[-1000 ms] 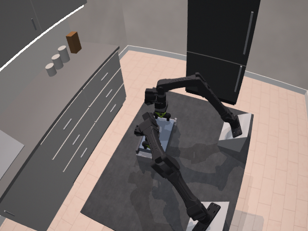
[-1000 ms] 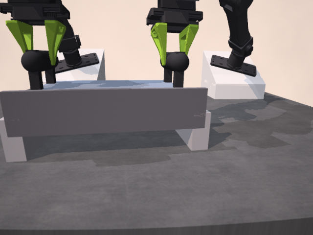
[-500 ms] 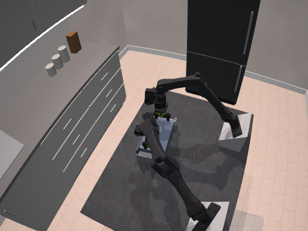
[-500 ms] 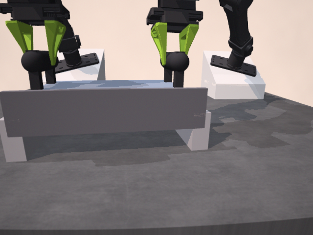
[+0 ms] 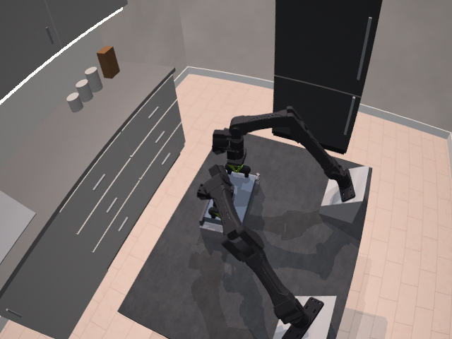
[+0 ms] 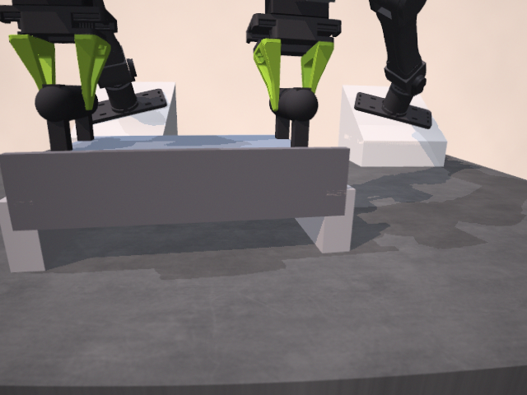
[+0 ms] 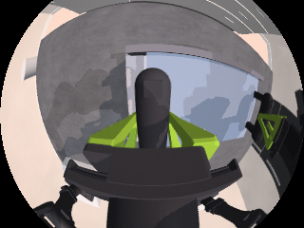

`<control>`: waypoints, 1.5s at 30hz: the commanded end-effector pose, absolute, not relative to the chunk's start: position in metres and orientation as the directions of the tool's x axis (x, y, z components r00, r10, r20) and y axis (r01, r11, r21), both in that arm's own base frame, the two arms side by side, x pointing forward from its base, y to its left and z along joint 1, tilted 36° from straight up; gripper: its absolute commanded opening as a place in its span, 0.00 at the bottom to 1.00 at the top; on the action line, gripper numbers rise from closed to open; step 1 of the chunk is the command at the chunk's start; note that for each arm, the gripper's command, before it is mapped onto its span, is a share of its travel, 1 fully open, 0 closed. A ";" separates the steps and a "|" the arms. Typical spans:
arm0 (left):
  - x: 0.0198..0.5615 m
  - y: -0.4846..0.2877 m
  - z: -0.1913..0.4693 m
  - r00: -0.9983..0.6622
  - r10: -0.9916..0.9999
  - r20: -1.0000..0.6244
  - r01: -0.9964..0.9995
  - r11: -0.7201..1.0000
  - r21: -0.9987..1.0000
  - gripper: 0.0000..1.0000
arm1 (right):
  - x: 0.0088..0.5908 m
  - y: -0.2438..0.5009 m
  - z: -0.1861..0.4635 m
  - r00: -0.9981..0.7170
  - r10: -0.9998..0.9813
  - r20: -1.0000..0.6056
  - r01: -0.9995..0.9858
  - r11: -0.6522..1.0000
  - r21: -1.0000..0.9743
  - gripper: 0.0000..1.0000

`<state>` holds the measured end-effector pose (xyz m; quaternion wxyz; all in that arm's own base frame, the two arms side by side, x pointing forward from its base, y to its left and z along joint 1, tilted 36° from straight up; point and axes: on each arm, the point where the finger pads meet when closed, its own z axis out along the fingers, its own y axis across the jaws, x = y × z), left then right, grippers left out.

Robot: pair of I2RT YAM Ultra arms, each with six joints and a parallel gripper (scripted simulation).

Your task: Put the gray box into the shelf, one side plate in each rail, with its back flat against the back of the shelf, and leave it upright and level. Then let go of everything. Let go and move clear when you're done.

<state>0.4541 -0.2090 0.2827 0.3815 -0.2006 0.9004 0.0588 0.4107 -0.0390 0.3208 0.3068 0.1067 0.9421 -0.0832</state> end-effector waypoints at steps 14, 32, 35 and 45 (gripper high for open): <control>0.449 -0.219 0.334 -0.534 -0.352 -0.769 -0.370 0.915 -0.162 0.16 | 0.411 -0.030 0.359 -0.713 0.115 -0.691 0.230 0.970 -0.076 0.16; 0.450 -0.219 0.330 -0.537 -0.346 -0.770 -0.376 0.915 -0.149 1.00 | 0.413 -0.032 0.355 -0.719 0.120 -0.685 0.228 0.971 -0.068 1.00; 0.454 -0.223 0.311 -0.564 -0.323 -0.760 -0.379 0.919 -0.110 1.00 | 0.413 -0.033 0.355 -0.717 0.121 -0.686 0.231 0.970 -0.071 1.00; 0.449 -0.219 0.324 -0.551 -0.334 -0.765 -0.376 0.917 -0.129 1.00 | 0.411 -0.033 0.358 -0.714 0.122 -0.689 0.232 0.970 -0.069 1.00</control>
